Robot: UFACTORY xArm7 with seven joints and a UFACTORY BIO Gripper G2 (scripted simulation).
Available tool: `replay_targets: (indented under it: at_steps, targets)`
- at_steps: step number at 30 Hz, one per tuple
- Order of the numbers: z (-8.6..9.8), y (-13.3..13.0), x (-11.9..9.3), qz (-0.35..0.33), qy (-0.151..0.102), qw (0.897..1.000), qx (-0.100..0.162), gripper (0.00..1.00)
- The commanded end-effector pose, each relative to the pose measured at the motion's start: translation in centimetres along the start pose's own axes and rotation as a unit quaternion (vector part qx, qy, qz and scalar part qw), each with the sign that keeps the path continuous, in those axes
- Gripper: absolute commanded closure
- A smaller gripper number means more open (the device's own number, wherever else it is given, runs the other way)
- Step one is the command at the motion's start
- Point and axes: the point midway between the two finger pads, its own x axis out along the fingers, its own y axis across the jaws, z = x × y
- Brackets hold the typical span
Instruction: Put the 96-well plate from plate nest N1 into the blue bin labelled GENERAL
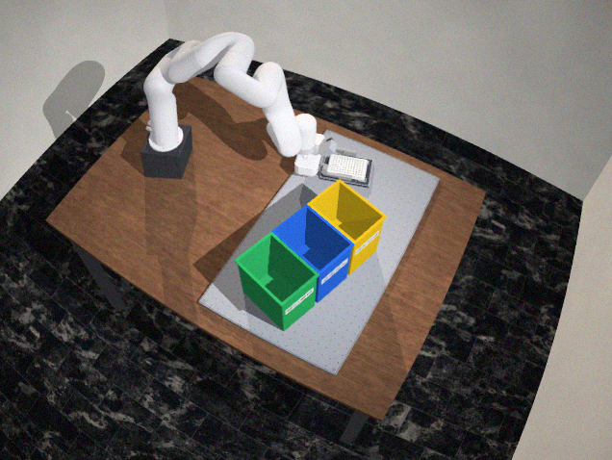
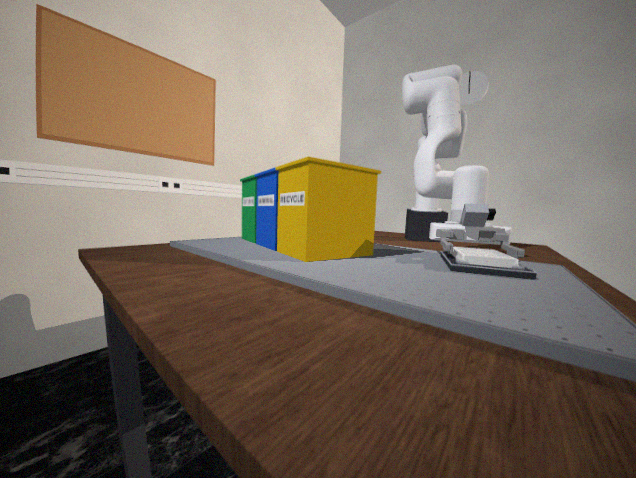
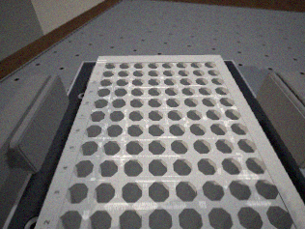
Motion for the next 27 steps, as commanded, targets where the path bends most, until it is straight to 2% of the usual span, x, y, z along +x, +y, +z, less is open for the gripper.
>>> replay_targets:
  at_steps: [1, 11, 12, 27]
  targets:
    - [0.22, 0.03, 0.17, 0.0, -0.002, 1.0, 0.0, 0.63]
    - [0.22, 0.03, 0.18, 0.0, -0.002, 1.0, 0.0, 0.63]
    - [0.22, 0.03, 0.18, 0.0, -0.002, 1.0, 0.0, 1.0]
    - [0.22, 0.03, 0.18, 0.0, -0.002, 1.0, 0.0, 1.0]
